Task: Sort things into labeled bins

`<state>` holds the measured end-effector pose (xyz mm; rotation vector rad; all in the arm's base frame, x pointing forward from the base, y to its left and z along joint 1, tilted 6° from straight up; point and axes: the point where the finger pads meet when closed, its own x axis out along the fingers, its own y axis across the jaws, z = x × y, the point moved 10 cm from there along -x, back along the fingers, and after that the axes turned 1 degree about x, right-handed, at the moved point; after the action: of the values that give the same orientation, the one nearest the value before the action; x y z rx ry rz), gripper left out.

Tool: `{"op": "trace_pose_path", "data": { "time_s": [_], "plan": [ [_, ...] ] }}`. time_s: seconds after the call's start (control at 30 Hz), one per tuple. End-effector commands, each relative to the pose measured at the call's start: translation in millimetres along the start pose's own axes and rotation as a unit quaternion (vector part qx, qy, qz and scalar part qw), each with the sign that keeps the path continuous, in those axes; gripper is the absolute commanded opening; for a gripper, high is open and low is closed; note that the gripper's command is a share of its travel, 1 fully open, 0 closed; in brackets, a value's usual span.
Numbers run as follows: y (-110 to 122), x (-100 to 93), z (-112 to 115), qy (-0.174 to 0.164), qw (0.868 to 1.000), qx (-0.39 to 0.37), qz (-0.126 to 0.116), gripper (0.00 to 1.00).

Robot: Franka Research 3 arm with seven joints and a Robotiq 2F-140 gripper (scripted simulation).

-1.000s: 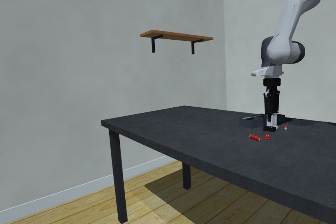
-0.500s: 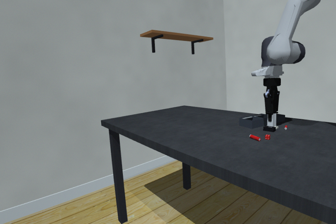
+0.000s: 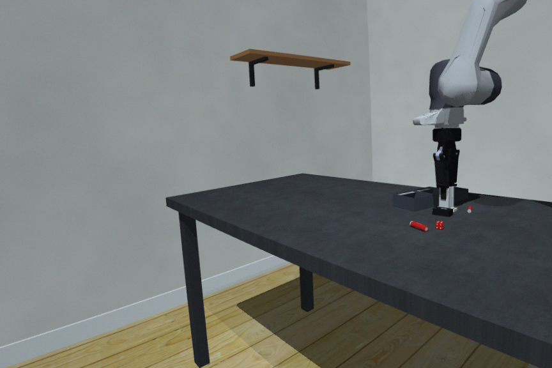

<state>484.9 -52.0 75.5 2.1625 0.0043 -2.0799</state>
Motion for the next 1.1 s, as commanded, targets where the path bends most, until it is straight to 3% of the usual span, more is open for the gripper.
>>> {"op": "trace_pose_path", "data": {
  "time_s": [0.0,0.13,0.8,1.07],
  "plan": [
    [0,-0.2,0,0.001,1.0,-0.002,0.0,0.13],
    [0,-0.2,0,0.001,1.0,-0.002,0.0,0.13],
    [0,-60.2,0,0.001,1.0,-0.002,0.0,0.13],
    [0,-60.2,0,0.001,1.0,-0.002,0.0,0.13]
  ]
}}
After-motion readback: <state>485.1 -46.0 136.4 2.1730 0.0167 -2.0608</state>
